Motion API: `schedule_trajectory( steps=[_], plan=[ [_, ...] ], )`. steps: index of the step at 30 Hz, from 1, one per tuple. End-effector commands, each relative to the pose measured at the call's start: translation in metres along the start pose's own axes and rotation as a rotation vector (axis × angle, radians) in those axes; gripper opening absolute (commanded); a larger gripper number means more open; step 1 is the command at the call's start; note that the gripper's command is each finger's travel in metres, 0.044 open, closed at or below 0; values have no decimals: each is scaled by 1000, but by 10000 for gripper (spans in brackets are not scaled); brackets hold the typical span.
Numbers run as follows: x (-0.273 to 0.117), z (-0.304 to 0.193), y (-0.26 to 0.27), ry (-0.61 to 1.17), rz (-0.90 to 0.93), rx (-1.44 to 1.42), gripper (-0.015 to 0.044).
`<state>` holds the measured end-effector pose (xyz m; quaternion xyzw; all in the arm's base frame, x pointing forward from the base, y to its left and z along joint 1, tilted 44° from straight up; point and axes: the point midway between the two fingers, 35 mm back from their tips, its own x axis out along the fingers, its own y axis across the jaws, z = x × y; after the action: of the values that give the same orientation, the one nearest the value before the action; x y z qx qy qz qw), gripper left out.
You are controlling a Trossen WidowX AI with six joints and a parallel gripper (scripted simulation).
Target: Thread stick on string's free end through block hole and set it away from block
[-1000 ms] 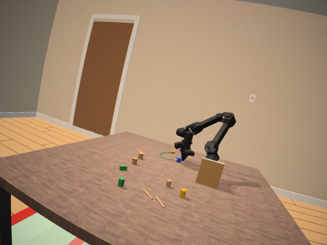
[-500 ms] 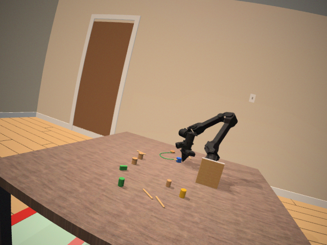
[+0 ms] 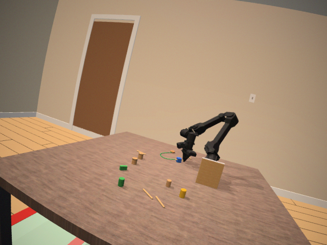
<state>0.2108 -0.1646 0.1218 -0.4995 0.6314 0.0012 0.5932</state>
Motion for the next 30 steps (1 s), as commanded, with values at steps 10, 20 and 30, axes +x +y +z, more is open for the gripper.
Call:
schedule_trajectory(
  steps=[10, 20, 30],
  plan=[
    [-4, -19, -1, -4, 3, 1, 0],
    [-5, -34, -2, -2, 11, 2, 0],
    [-6, -49, -3, 0, 21, 27, 0]
  ],
)
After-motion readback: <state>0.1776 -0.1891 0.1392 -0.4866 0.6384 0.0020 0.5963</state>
